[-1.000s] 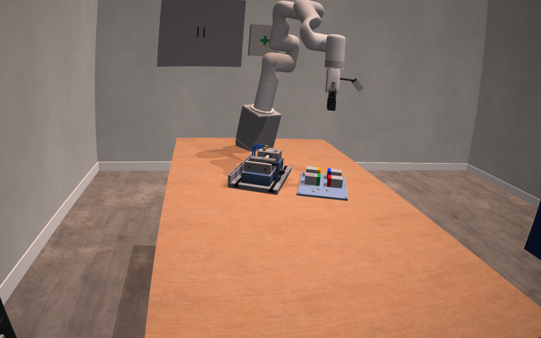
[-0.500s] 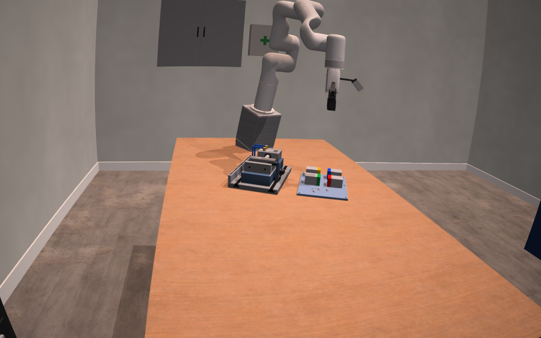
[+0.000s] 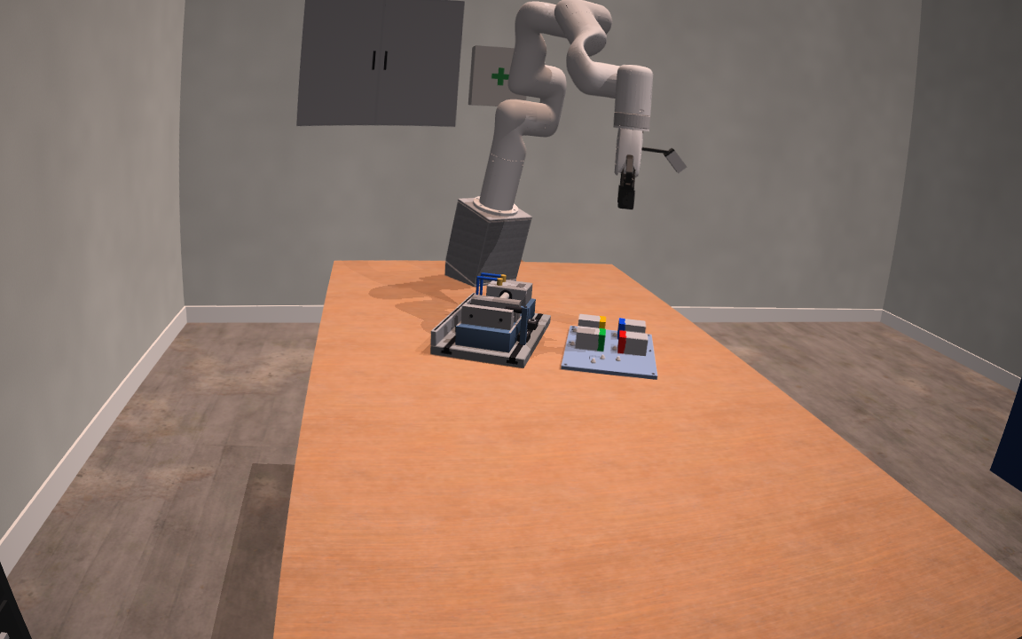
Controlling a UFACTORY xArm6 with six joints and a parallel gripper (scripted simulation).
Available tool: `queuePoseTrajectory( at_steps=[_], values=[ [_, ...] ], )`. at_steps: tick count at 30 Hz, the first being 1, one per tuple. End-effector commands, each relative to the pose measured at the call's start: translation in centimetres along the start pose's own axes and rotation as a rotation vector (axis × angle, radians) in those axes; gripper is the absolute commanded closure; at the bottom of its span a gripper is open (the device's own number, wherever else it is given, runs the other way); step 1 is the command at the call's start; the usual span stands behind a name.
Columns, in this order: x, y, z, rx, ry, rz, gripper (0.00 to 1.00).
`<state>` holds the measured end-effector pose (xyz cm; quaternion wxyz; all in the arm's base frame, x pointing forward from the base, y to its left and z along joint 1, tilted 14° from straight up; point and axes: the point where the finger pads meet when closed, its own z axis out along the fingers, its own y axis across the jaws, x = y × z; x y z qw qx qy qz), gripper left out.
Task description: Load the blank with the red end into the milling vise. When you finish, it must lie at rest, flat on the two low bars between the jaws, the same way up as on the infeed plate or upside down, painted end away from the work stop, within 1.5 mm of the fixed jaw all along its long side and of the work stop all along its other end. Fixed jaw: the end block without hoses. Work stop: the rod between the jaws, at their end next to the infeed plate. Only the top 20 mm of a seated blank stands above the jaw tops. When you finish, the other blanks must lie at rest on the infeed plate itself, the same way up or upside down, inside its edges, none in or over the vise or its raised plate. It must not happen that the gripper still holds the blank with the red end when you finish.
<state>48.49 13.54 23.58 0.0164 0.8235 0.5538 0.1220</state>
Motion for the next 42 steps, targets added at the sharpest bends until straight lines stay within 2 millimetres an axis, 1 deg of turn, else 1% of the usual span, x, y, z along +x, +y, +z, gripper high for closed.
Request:
queuePoseTrajectory(
  at_steps=[1, 9, 17, 26, 34, 42],
  values=[
    [0.3, 0.3, 0.8, -0.004, 0.003, 0.0, 0.22],
    [1.3, 1.2, 4.5, -0.004, 0.003, 0.002, 0.22],
    [1.2, 1.2, 4.8, -0.003, 0.001, 0.002, 0.22],
    [2.3, 2.2, 9.0, -0.004, 0.003, 0.002, 0.22],
    [2.2, 2.2, 9.2, -0.003, 0.002, 0.002, 0.22],
    [3.2, 3.1, 13.0, -0.004, 0.003, 0.002, 0.22]
  ],
)
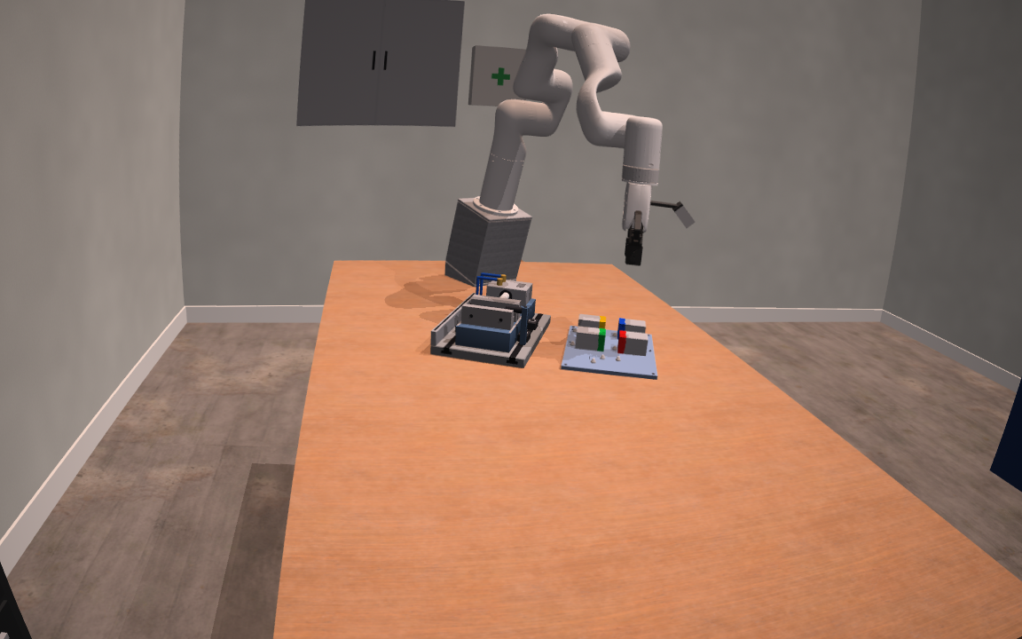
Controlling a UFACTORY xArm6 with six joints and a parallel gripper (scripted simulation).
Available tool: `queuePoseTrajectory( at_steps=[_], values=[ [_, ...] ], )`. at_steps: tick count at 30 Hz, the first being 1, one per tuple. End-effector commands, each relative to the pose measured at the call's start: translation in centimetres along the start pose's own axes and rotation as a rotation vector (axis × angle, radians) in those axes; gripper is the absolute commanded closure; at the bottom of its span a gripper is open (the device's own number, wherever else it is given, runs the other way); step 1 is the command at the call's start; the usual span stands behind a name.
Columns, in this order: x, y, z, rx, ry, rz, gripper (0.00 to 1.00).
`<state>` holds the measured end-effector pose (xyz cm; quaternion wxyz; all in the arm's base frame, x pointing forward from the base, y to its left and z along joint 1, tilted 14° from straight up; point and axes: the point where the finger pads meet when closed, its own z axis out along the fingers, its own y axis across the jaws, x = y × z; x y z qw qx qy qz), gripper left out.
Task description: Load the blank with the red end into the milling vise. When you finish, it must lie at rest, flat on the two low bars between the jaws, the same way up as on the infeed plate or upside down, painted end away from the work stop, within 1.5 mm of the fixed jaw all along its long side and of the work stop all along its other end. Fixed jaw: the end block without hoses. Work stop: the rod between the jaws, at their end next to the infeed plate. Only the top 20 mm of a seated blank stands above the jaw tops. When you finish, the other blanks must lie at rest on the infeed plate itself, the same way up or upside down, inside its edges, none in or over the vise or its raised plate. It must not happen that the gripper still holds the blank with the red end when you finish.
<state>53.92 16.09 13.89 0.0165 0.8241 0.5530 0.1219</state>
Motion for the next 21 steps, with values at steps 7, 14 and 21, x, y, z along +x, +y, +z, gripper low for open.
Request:
queuePoseTrajectory(
  at_steps=[7, 14, 21],
  values=[
    [0.9, 0.9, 2.6, -0.004, 0.003, 0.0, 0.22],
    [1.6, 1.6, 5.6, -0.003, 0.003, 0.0, 0.22],
    [2.2, 2.2, 7.9, -0.004, 0.003, 0.0, 0.22]
  ],
)
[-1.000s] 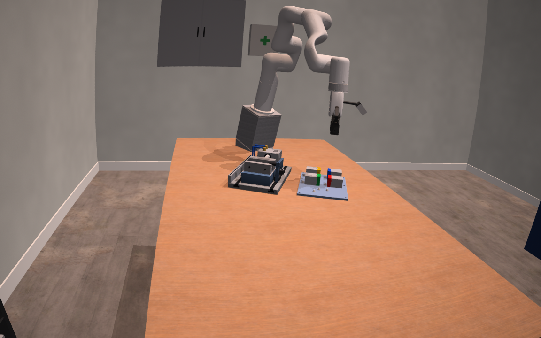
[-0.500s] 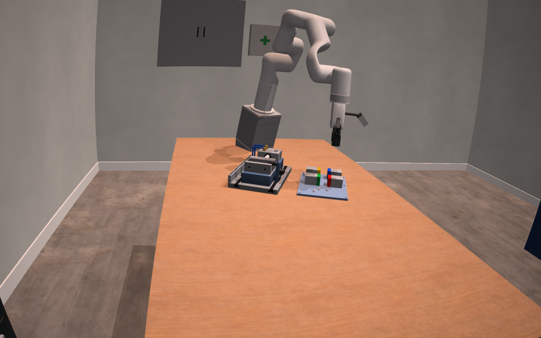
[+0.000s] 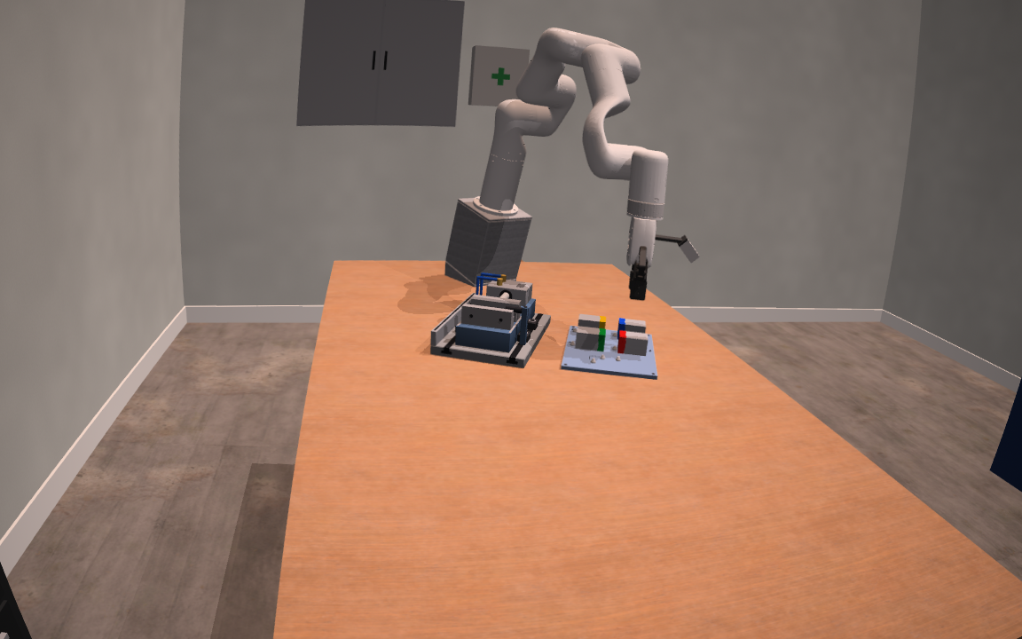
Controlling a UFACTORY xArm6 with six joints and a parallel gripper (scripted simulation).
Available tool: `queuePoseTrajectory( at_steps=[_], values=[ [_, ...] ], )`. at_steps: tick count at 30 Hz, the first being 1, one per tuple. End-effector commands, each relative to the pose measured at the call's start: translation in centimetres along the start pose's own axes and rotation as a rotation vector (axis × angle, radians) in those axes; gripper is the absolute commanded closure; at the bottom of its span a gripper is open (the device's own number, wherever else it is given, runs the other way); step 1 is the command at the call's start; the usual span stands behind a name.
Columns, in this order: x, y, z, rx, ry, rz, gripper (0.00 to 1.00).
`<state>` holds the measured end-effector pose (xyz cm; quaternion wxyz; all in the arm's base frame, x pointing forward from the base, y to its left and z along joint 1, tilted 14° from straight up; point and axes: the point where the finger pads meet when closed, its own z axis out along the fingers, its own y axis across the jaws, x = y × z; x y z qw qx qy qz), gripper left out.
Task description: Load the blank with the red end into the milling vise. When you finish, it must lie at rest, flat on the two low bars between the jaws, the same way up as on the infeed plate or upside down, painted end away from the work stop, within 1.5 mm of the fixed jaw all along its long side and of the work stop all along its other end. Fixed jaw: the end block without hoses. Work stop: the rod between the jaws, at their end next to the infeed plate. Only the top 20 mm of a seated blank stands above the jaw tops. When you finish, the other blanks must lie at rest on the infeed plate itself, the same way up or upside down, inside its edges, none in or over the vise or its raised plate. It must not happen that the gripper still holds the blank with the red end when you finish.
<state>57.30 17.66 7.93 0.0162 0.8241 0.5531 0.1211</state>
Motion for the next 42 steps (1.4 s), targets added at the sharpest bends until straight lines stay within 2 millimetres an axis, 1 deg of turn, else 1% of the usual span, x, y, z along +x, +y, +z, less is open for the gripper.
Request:
queuePoseTrajectory(
  at_steps=[1, 5, 14, 21, 31, 42],
  values=[
    [0.7, 0.8, 1.2, -0.005, 0.004, 0.0, 0.22],
    [0.5, 0.6, 1.0, -0.004, 0.003, 0.0, 0.22],
    [1.2, 1.3, 2.7, -0.005, 0.004, 0.0, 0.22],
    [1.2, 1.3, 2.7, -0.005, 0.004, 0.0, 0.22],
    [0.9, 1.0, 1.8, -0.005, 0.004, 0.0, 0.22],
    [0.9, 0.9, 1.7, -0.005, 0.004, 0.0, 0.22]
  ],
)
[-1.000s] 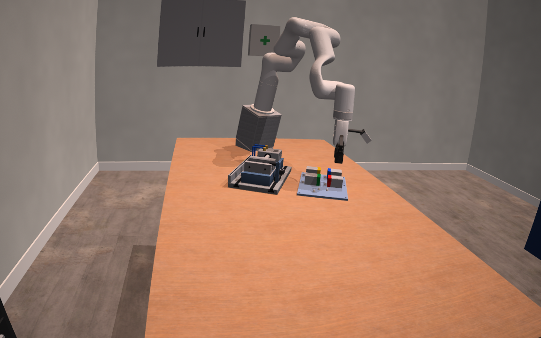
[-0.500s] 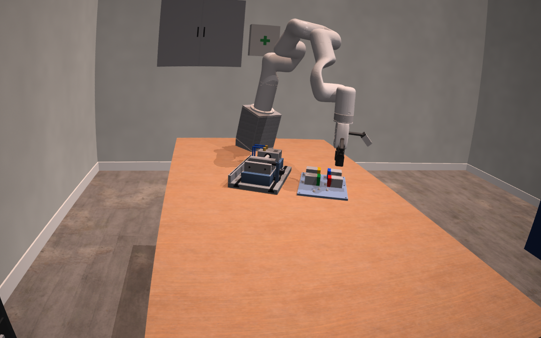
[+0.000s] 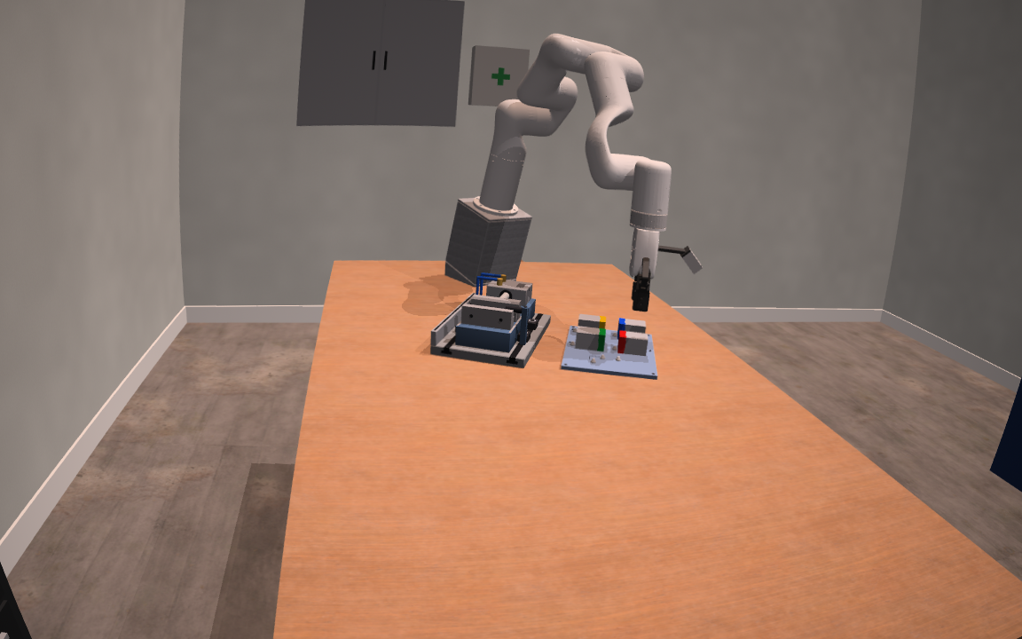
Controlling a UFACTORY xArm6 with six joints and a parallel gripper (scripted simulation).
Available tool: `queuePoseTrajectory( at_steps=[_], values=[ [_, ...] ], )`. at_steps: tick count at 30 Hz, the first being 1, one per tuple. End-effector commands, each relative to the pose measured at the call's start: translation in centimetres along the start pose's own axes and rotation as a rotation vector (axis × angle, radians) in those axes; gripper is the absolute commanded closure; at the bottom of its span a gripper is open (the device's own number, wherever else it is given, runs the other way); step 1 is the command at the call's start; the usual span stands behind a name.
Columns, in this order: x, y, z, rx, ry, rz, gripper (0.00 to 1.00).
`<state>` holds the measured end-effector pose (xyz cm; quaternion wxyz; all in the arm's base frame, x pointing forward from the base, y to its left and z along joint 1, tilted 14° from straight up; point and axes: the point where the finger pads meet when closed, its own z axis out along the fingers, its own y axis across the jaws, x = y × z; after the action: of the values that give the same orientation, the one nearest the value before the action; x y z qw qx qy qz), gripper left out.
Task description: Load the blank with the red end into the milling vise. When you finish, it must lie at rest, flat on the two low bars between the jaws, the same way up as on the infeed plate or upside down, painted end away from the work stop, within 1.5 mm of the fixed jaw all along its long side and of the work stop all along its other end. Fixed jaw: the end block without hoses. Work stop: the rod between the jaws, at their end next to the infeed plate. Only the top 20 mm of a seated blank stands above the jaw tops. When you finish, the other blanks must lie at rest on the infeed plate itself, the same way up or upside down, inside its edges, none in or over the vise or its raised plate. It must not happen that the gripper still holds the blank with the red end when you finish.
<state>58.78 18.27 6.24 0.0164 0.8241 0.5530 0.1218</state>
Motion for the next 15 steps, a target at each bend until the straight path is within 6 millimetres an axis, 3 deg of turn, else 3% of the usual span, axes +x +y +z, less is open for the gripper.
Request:
queuePoseTrajectory(
  at_steps=[1, 15],
  values=[
    [0.06, 0.08, -0.42, -0.004, 0.003, 0.0, 0.22],
    [-0.04, -0.02, -0.71, -0.004, 0.003, 0.0, 0.22]
  ],
)
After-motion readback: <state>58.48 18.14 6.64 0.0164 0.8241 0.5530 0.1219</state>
